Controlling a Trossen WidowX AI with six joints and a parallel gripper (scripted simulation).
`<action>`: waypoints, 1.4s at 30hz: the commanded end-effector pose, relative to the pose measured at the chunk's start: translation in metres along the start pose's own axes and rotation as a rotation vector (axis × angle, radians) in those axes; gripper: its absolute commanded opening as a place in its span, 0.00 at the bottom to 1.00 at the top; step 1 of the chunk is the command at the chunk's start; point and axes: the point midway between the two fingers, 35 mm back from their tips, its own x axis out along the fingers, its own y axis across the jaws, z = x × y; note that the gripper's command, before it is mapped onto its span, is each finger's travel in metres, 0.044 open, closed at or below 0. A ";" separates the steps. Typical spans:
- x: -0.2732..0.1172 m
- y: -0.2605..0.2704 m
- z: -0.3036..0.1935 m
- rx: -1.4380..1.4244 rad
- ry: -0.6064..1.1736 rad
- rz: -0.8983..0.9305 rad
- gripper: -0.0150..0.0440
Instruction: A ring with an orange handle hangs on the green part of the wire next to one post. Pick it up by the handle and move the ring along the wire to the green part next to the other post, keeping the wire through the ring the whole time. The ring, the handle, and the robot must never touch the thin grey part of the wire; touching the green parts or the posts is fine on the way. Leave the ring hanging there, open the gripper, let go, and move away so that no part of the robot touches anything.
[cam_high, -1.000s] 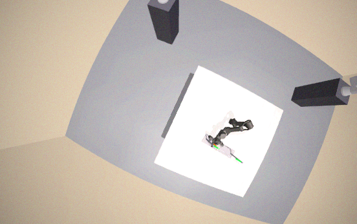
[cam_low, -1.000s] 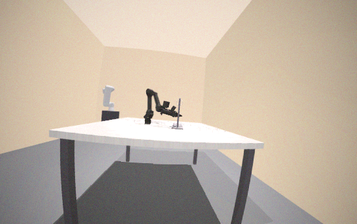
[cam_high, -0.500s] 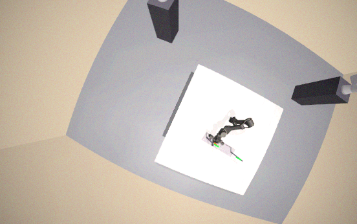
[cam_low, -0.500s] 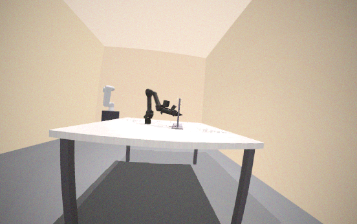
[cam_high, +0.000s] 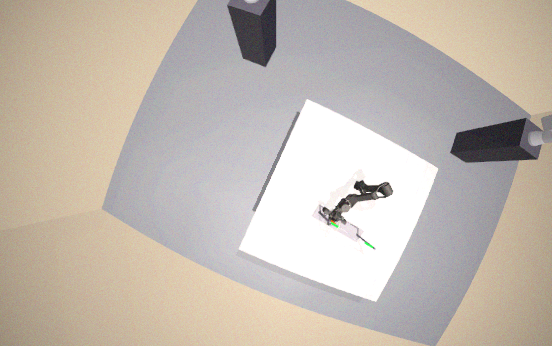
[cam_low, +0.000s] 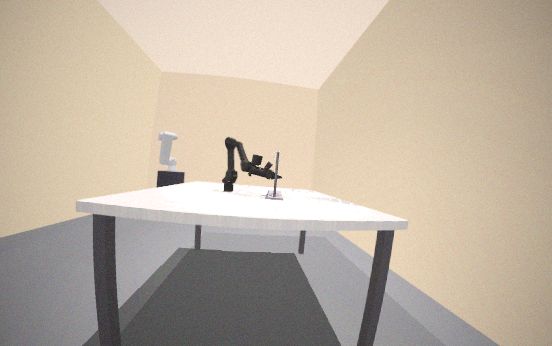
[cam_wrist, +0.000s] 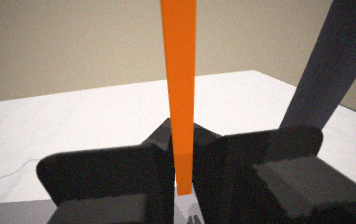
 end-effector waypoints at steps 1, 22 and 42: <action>0.000 0.001 0.001 0.001 -0.001 -0.005 0.00; 0.001 0.022 0.001 0.003 0.001 -0.003 0.00; 0.001 0.039 0.001 -0.018 0.001 -0.005 0.00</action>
